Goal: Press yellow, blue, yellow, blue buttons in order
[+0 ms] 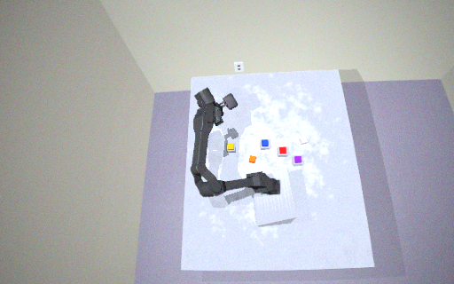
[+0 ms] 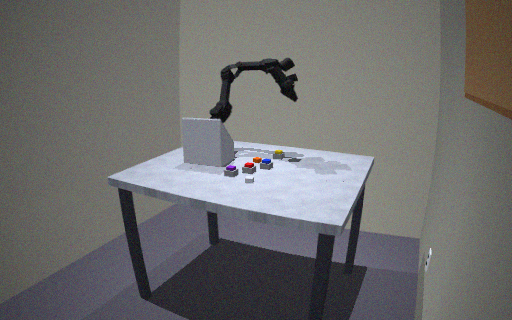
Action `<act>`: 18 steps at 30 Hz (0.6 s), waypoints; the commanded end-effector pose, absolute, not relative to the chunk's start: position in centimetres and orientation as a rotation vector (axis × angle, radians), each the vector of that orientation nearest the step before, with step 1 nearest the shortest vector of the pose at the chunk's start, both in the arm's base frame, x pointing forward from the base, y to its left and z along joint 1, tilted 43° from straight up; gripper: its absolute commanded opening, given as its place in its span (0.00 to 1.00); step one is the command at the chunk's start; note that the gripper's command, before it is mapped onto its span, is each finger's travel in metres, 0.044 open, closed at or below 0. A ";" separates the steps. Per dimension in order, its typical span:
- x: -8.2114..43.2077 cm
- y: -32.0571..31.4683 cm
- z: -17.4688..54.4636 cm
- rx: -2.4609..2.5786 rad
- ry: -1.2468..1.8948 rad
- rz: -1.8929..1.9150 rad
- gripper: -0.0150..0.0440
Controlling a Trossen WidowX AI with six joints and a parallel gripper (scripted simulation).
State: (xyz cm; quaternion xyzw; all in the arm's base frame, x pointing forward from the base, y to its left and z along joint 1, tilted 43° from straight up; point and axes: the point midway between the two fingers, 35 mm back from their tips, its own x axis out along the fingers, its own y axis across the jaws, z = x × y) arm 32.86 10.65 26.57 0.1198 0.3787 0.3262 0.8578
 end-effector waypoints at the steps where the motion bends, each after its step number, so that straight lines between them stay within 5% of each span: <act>1: 30.9 14.5 20.4 0.389 1.090 0.726 0.93; 6: 25.8 18.6 13.0 0.515 1.516 0.686 0.93; 12: 25.1 19.0 12.2 0.524 1.566 0.674 0.93; 18: 24.5 23.1 8.0 0.527 1.566 0.676 0.67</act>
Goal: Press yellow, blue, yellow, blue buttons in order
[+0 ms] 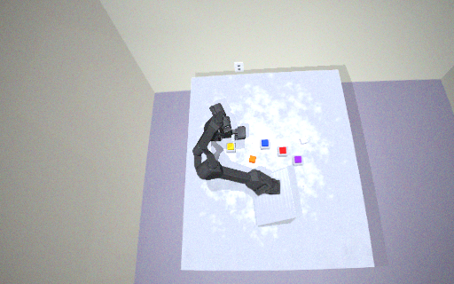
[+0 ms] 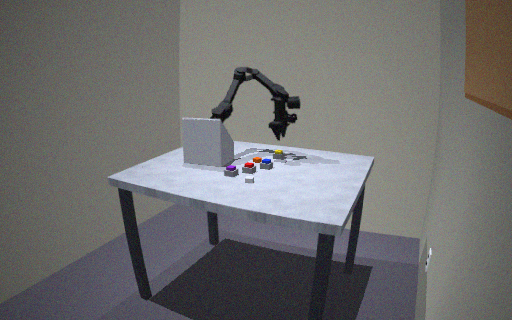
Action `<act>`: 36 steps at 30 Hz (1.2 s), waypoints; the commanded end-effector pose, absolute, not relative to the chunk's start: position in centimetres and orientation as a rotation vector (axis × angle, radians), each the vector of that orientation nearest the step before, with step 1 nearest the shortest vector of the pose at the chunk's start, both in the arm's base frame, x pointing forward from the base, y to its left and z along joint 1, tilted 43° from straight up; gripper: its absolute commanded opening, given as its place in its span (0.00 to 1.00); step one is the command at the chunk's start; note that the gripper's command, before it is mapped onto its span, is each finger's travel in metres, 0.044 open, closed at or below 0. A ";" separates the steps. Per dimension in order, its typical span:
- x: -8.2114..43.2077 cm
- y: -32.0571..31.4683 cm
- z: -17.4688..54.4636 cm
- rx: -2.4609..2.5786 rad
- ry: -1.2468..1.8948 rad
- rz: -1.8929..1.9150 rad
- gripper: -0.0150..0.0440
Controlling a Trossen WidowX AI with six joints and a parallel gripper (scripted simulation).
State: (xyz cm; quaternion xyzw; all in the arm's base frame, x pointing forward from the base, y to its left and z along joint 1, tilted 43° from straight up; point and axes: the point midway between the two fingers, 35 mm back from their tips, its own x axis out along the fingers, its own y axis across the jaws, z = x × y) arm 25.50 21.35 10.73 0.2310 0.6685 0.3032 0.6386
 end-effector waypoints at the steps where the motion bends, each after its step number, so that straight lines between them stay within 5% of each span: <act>1: 24.4 23.2 7.8 0.527 1.566 0.677 0.62; 9: 24.4 23.2 7.8 0.527 1.566 0.677 0.29; 36: 24.1 25.2 5.7 0.528 1.567 0.678 0.29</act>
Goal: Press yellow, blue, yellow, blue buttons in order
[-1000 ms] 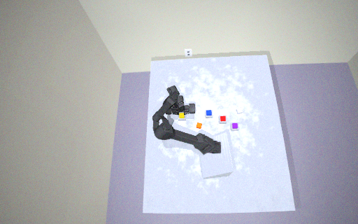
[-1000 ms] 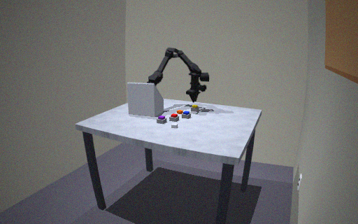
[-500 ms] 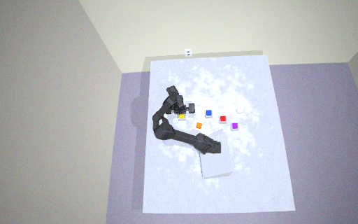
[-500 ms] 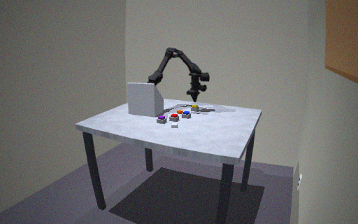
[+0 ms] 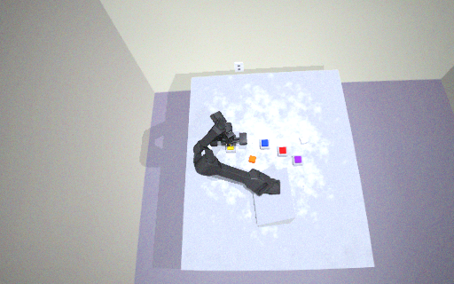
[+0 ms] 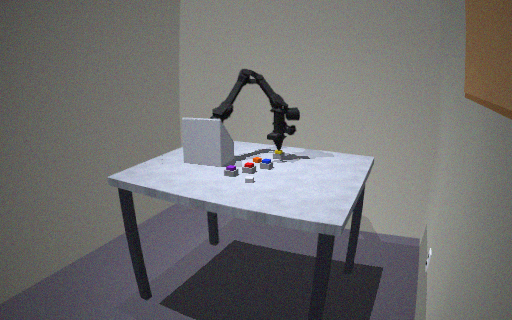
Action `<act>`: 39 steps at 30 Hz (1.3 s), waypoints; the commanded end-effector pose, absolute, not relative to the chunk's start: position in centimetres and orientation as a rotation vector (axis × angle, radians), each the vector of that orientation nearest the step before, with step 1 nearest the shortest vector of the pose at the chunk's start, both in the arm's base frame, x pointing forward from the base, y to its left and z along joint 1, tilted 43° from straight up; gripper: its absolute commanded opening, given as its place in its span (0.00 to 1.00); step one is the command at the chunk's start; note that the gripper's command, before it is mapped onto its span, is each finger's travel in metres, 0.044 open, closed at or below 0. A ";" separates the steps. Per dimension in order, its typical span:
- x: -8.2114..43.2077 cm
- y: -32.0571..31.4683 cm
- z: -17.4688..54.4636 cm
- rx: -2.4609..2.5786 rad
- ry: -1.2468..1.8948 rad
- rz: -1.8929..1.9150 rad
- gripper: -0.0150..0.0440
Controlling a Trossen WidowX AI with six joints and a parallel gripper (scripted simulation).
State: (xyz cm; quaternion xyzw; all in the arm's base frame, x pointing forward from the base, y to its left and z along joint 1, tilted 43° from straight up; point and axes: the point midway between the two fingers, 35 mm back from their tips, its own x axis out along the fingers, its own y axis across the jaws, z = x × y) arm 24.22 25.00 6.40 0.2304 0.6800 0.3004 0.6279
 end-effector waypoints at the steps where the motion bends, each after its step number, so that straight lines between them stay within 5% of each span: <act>1: 24.1 25.3 5.6 0.528 1.567 0.678 0.29; 24: 24.1 25.4 5.8 0.529 1.561 0.687 0.29; 39: 25.1 19.0 12.2 0.524 1.566 0.674 0.29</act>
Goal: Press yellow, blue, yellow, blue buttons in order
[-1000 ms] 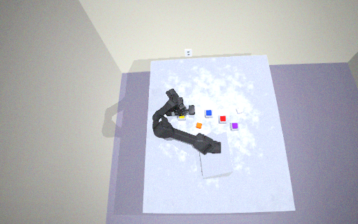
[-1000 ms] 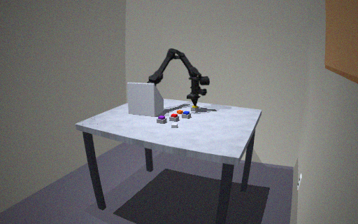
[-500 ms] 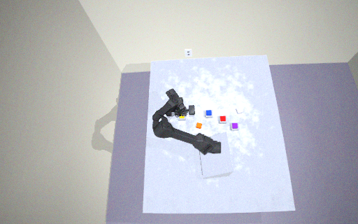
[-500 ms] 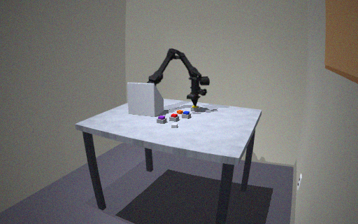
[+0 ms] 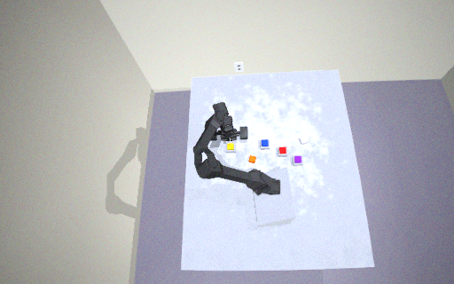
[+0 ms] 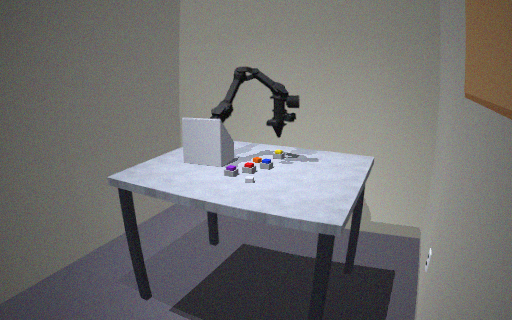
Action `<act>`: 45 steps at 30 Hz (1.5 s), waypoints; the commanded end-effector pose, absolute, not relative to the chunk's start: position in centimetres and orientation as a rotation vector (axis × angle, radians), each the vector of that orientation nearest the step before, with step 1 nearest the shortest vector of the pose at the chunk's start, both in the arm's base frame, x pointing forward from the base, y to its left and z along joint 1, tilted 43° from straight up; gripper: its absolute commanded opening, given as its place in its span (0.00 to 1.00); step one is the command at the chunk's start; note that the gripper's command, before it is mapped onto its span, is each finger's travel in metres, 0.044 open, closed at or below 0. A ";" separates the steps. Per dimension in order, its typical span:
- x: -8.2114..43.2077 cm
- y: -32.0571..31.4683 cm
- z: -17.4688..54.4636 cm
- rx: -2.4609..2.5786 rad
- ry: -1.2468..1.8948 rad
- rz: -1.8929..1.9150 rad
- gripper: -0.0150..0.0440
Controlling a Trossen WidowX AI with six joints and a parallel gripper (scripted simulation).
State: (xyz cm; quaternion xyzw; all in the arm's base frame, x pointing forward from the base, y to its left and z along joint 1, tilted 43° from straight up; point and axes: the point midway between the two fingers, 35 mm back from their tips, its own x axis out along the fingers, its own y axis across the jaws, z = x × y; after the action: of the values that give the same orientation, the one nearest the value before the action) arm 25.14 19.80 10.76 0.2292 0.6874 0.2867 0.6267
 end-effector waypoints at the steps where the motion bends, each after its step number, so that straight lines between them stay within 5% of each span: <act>1: 25.1 19.0 12.2 0.524 1.566 0.674 0.29; 15: 27.3 5.7 -0.5 0.516 1.569 0.665 0.29; 45: 26.4 11.6 -6.8 0.519 1.568 0.668 0.29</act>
State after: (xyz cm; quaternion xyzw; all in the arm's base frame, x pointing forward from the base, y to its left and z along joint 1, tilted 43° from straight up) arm 26.65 11.20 -6.30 0.2226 0.6821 0.2921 0.6323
